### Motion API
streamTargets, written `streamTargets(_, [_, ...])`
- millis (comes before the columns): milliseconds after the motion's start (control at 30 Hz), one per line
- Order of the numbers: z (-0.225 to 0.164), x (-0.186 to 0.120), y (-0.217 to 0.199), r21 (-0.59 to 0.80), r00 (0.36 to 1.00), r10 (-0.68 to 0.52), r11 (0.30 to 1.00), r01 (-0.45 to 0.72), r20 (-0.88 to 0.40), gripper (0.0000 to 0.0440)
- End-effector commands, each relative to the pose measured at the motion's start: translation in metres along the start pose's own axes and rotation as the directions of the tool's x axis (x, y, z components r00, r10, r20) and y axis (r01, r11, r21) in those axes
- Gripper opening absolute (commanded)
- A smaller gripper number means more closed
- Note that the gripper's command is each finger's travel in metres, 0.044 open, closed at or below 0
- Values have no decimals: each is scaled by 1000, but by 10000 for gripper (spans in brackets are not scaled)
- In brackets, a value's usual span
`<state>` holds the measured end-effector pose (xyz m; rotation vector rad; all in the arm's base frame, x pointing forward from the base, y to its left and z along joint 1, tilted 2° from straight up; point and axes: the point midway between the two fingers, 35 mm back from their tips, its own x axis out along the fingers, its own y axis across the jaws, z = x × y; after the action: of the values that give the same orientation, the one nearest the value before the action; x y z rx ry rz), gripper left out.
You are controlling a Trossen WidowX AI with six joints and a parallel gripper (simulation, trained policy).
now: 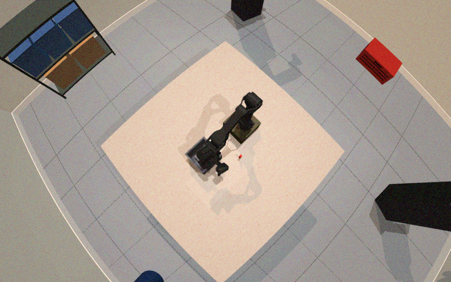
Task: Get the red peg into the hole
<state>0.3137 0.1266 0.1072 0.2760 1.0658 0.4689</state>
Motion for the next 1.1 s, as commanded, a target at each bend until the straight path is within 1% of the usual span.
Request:
streamTargets(0, [-22,4,10,132,996,8,991,3,-85,440])
streamTargets(233, [-46,2,21,338,984,-12,938,73,-180,440])
streamTargets(367, [-61,0,26,443,971,-25,887,131,-236,440])
streamTargets(500, [-77,-3,30,534,956,-43,821,200,-292,439])
streamTargets(767, [-108,-13,37,672,914,-94,649,358,-396,428])
streamTargets(1067, [-144,-29,42,751,850,-172,404,522,-498,410])
